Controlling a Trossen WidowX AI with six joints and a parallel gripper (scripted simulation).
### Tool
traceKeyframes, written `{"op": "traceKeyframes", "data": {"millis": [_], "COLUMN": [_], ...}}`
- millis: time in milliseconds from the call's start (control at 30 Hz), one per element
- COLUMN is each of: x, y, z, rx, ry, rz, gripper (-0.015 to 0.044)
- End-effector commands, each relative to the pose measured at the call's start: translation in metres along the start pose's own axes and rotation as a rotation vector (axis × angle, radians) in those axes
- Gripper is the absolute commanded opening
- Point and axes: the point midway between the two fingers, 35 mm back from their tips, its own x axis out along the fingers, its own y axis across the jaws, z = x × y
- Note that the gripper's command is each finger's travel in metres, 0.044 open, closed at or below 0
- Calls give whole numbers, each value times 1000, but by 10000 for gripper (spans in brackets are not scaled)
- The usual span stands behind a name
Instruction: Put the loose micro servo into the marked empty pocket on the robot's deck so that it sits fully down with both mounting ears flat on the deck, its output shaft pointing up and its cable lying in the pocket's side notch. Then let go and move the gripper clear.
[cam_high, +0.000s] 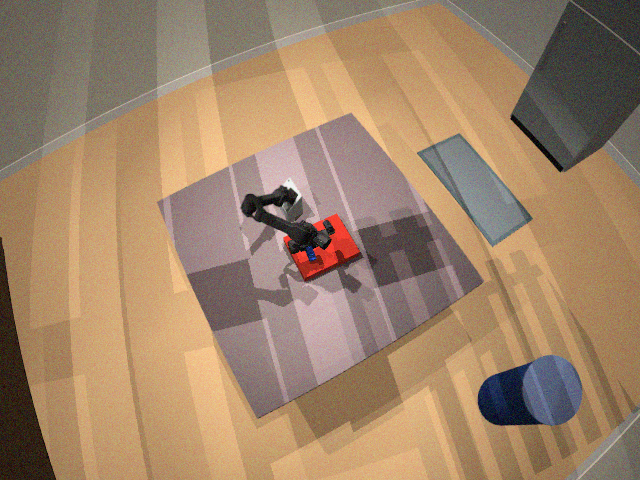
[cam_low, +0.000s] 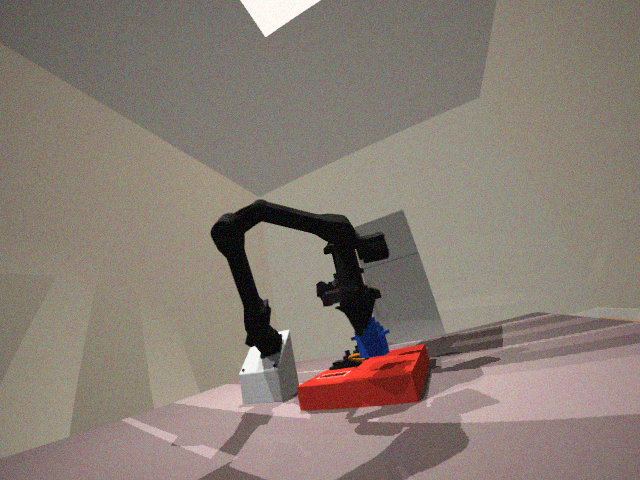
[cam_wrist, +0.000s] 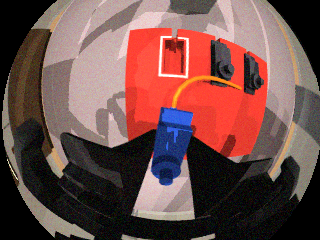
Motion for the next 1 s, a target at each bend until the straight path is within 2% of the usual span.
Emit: {"op": "traceKeyframes", "data": {"millis": [0,300,967], "x": [-1,-1,0], "y": [-1,-1,9], "z": [0,7,94], "rx": [-111,-117,-121], "ry": [4,3,-1], "rz": [-3,-3,-3], "gripper": [0,0,0]}}
